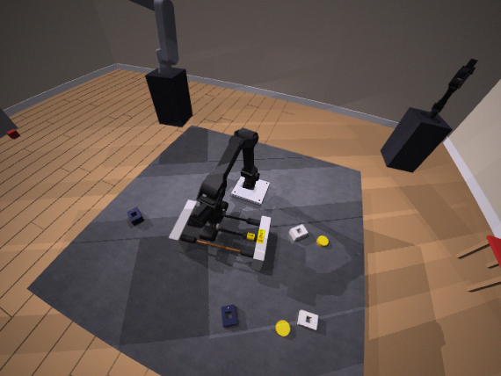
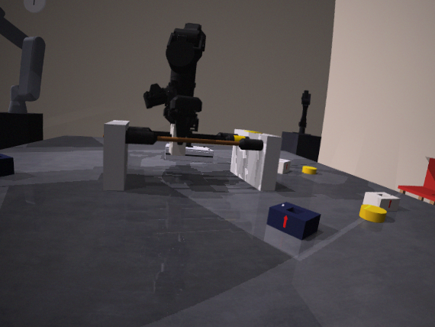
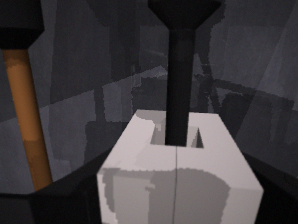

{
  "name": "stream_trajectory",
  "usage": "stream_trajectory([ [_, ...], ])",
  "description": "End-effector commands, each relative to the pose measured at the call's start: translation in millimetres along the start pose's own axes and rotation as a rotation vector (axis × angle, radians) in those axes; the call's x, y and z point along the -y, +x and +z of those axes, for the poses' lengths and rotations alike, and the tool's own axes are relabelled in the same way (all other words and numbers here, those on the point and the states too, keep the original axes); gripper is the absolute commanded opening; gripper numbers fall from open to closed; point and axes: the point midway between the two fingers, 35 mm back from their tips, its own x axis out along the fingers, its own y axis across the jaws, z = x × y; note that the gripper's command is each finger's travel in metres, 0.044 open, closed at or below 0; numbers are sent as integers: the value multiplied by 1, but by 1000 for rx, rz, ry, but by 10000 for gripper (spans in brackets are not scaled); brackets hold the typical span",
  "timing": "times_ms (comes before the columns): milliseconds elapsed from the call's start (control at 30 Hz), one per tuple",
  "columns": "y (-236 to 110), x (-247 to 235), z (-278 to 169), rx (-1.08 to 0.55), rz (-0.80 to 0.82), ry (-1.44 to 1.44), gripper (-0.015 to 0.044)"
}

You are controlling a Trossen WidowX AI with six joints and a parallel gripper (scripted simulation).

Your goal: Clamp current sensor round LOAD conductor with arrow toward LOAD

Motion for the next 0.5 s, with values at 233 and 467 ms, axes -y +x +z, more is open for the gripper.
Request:
stream_trajectory([
  [233, 0, 0, 0, 0, -1, 0, 276],
  [467, 0, 0, 0, 0, -1, 0, 276],
])
